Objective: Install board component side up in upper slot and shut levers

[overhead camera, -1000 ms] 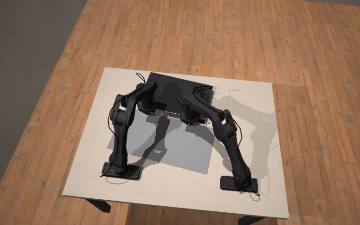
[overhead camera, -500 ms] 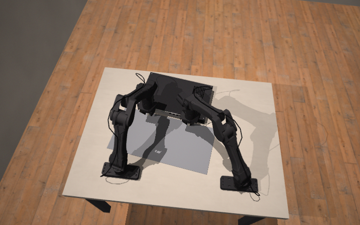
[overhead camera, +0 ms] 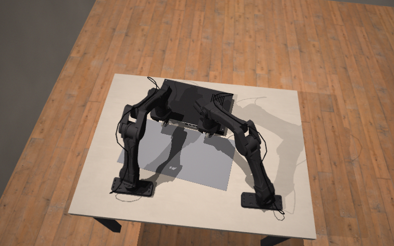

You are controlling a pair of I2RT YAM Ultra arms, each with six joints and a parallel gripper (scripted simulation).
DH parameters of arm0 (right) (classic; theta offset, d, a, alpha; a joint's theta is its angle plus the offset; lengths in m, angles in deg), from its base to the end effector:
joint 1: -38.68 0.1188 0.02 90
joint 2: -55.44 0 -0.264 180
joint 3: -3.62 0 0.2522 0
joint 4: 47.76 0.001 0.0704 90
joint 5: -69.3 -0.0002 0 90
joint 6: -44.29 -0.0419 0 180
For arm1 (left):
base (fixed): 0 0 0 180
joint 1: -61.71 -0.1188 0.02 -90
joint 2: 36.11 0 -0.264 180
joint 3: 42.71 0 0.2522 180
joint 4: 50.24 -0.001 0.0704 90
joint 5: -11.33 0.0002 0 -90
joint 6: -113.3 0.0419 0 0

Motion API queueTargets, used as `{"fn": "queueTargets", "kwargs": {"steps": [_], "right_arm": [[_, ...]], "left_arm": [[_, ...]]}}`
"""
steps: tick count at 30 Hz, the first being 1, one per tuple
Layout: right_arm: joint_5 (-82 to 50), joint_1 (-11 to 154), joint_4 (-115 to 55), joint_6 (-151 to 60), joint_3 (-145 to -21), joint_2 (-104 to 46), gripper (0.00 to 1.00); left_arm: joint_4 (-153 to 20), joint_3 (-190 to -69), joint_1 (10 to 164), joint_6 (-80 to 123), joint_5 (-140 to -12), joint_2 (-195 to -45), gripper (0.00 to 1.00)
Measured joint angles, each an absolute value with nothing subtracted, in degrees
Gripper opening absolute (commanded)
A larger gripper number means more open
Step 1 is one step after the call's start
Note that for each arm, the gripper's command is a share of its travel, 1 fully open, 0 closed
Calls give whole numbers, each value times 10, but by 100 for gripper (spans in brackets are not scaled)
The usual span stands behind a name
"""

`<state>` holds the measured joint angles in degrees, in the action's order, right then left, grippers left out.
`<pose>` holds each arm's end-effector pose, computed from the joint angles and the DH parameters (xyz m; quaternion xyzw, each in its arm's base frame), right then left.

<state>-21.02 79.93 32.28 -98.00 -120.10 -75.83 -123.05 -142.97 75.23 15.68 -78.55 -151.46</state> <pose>0.3368 0.2964 0.1719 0.0962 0.9951 0.0134 0.0164 0.3701 -0.0881 0.1795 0.0515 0.9985 -0.0044 0.0178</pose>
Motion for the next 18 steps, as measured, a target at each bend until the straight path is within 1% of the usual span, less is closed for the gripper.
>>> {"fn": "queueTargets", "kwargs": {"steps": [6,8,18], "right_arm": [[-210,799,334,-981,-1201,-752,41],[-210,799,342,-982,-1202,-752,64],[-211,799,403,-984,-1282,-758,64]], "left_arm": [[-1270,-1457,750,157,-786,-1511,64],[-1288,-1477,750,157,-786,-1504,64],[-1317,-1492,751,156,-786,-1503,64]]}}
